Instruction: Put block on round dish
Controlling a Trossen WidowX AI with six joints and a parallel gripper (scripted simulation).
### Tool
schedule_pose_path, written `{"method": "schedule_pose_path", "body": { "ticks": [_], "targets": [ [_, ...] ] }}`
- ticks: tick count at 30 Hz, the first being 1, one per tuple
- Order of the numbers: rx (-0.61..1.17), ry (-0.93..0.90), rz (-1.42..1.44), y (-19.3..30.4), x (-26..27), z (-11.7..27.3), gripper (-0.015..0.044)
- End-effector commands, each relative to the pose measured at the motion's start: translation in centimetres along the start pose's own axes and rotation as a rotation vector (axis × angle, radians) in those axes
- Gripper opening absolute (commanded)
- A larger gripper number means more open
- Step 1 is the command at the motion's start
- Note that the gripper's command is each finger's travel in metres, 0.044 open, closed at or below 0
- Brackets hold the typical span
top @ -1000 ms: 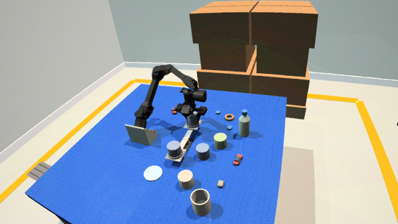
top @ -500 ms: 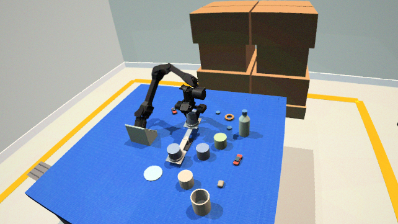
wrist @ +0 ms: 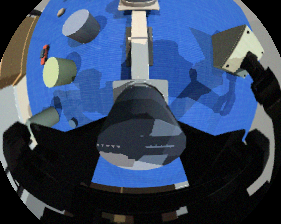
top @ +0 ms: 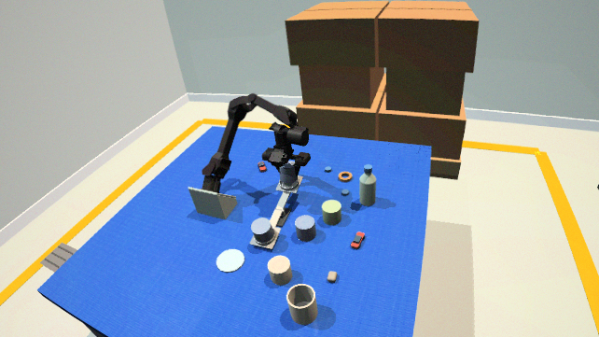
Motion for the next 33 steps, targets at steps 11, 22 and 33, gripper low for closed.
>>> {"method": "schedule_pose_path", "body": {
  "ticks": [11, 22, 33],
  "targets": [
    [0.005, -0.027, -0.004, 0.2, 0.1, 2.1, 0.0],
    [0.004, -0.033, -0.018, 0.3, -0.1, 3.5, 0.0],
    [0.003, -0.04, -0.033, 0.3, -0.4, 5.0, 0.0]
  ]
}}
Point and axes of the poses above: the point midway between the two fingers, 35 mm back from their tips, its own z axis back along the fingers, its own x axis across the jaws, y = z × x, the point moved 10 cm from there along z, back along the fingers, and after that the axes turned 14 degrees about z, right-handed, at the moved point
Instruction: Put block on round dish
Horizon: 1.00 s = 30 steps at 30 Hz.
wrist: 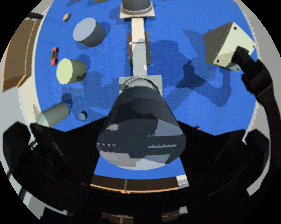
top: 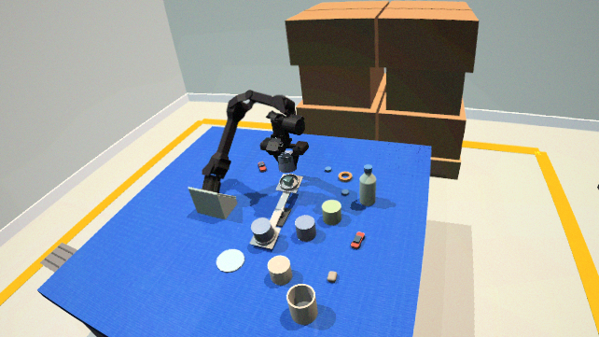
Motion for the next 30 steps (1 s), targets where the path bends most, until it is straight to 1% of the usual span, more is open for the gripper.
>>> {"method": "schedule_pose_path", "body": {
  "ticks": [1, 9, 10, 30],
  "targets": [
    [-0.006, -0.01, 0.001, 0.0, 0.0, 0.7, 0.0],
    [-0.006, -0.016, -0.01, 0.1, -0.2, 1.7, 0.0],
    [0.002, -0.007, -0.012, 0.1, -0.2, 1.2, 0.0],
    [0.002, -0.007, -0.012, 0.1, -0.2, 1.2, 0.0]
  ]
}}
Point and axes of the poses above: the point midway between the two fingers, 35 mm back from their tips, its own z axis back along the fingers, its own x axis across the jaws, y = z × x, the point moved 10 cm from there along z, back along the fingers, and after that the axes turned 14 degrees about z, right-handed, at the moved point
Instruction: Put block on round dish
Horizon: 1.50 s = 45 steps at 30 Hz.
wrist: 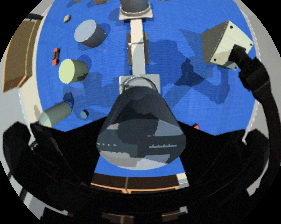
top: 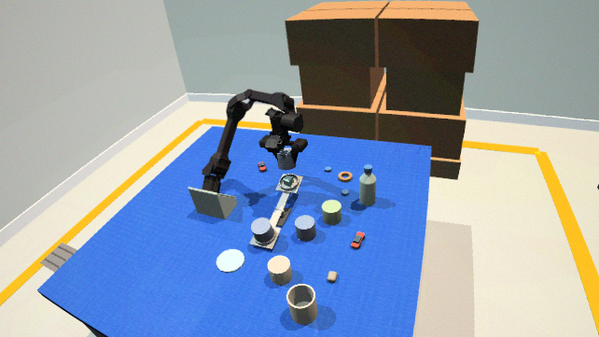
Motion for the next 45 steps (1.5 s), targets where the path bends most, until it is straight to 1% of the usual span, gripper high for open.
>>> {"method": "schedule_pose_path", "body": {
  "ticks": [1, 34, 45],
  "targets": [
    [-0.001, -0.003, -0.002, -0.1, 0.0, 0.1, 0.0],
    [-0.002, -0.003, -0.002, 0.0, 0.0, 0.0, 0.0],
    [-0.011, 0.019, 0.042, 3.8, -1.3, -3.2, 0.0]
  ]
}}
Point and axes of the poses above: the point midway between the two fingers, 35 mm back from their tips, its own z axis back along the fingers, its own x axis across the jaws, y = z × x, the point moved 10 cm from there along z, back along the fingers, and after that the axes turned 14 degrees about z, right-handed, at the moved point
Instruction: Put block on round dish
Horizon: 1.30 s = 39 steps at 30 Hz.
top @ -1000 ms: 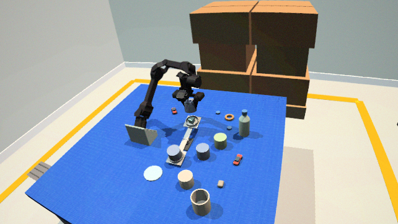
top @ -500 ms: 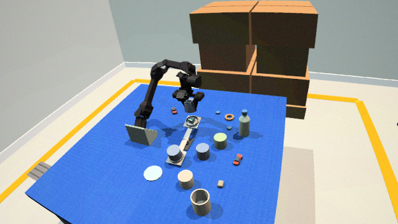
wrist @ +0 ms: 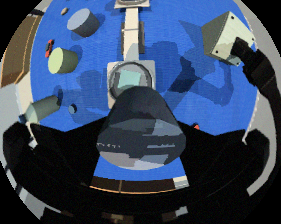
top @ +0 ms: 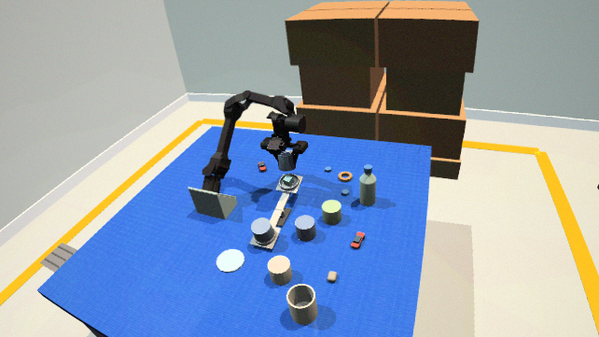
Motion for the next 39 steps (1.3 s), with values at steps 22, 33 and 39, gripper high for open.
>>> {"method": "schedule_pose_path", "body": {
  "ticks": [22, 33, 39],
  "targets": [
    [0.027, 0.028, 0.091, 6.9, -4.9, -5.8, 0.0],
    [0.029, 0.027, 0.091, 7.0, -5.0, -9.4, 0.0],
    [0.029, 0.027, 0.091, 7.0, -5.0, -10.0, 0.0]
  ]
}}
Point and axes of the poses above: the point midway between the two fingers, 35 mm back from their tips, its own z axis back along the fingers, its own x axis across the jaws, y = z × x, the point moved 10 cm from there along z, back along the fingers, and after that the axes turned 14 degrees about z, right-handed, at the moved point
